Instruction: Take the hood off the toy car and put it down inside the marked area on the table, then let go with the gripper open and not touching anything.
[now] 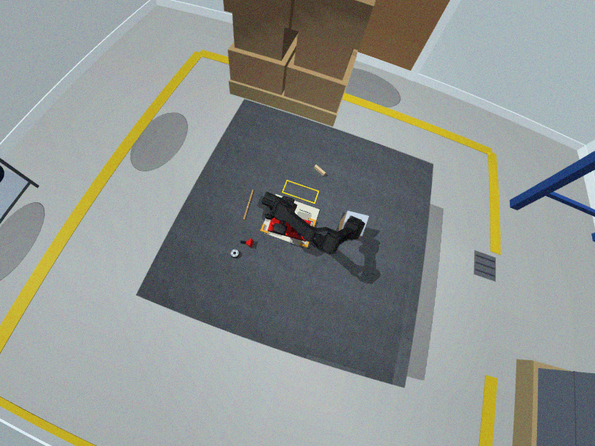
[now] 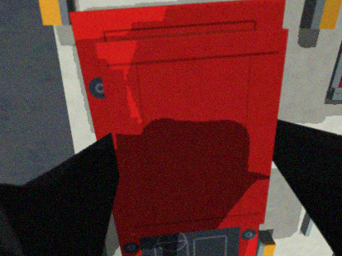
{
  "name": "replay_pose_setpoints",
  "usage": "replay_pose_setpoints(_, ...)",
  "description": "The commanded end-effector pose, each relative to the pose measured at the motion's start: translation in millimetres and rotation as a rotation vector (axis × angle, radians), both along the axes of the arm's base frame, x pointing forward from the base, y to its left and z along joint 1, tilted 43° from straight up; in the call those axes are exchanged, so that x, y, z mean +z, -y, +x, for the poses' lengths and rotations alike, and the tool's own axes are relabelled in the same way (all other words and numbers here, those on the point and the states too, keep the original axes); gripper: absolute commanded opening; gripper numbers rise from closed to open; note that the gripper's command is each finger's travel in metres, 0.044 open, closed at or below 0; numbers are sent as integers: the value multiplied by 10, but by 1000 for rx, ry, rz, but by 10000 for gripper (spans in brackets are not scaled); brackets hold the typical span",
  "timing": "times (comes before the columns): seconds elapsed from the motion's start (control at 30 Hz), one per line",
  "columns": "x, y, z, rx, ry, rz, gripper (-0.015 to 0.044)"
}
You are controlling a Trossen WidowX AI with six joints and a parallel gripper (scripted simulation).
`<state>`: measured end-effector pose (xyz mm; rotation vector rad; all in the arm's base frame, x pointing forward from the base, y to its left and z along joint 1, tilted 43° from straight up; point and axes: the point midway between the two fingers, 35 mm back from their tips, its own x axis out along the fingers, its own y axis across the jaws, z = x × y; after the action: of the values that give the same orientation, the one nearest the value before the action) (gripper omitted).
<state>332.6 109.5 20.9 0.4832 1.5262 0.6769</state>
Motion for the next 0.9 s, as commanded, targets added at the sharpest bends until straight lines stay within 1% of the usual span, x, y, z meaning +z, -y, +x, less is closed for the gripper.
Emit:
replay_pose_setpoints(0.0,34,22,8,4,8,-2,0)
replay_pose_setpoints(0.6,131,113,18,4,7,-3,0)
replay_pose_setpoints(0.87,417,376,50,4,7,-5,0)
